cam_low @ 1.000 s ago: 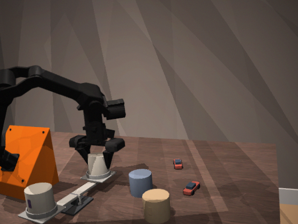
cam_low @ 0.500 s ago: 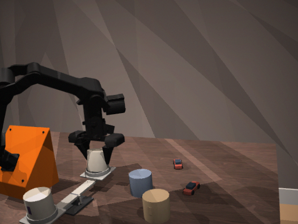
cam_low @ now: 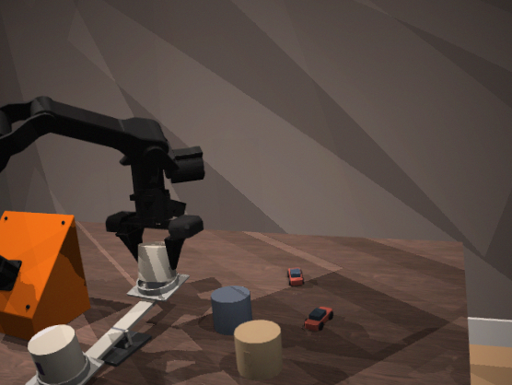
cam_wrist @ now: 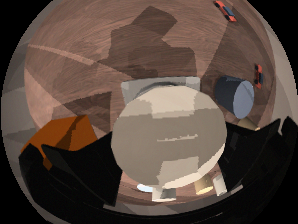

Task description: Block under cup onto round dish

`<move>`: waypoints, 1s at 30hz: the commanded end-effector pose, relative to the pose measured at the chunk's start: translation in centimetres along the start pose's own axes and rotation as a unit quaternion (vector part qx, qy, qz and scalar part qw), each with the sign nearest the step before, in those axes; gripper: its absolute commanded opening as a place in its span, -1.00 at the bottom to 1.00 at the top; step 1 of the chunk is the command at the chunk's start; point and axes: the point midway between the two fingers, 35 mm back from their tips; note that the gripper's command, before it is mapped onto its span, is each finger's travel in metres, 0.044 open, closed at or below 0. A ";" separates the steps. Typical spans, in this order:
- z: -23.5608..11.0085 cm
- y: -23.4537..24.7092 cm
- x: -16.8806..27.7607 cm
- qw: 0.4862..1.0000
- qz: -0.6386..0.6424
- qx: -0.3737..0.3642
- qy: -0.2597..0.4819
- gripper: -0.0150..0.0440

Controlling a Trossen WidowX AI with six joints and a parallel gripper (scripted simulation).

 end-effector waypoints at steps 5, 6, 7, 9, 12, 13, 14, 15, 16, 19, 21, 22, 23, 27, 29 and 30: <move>-1.7 0.0 -0.7 1.000 0.002 0.003 -0.013 -0.49; -1.8 0.0 -0.7 1.000 0.002 0.003 -0.013 -0.49; -2.0 0.0 -0.6 1.000 0.002 0.003 -0.013 -0.49; -2.2 0.0 -0.6 1.000 0.002 0.003 -0.013 -0.49; -2.6 0.0 -0.6 1.000 0.002 0.003 -0.013 -0.49; -2.7 0.1 -0.6 1.000 0.002 0.003 -0.013 -0.49; -2.9 0.1 -0.6 1.000 0.002 0.003 -0.013 -0.49; -3.0 0.1 -0.6 1.000 0.002 0.003 -0.013 -0.49; -3.1 0.1 -0.6 1.000 0.002 0.003 -0.013 -0.49; -3.5 0.1 -0.6 1.000 0.002 0.003 -0.013 -0.49; -3.8 0.1 -0.5 1.000 0.002 0.003 -0.013 -0.49; -3.9 0.2 -0.5 1.000 0.002 0.003 -0.013 -0.49; -4.0 0.2 -0.5 1.000 0.002 0.003 -0.013 -0.49; -4.5 0.2 -0.5 1.000 0.002 0.003 -0.013 -0.49; -4.8 0.3 -0.4 1.000 0.002 0.003 -0.013 -0.49; -4.9 0.3 -0.4 1.000 0.002 0.003 -0.013 -0.49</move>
Point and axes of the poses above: the point midway between the two fingers, 35 mm back from their tips, its own z axis out along the fingers, its own y axis across the jaws, x = y × z, and after that the axes turned 3 degrees about z, right-handed
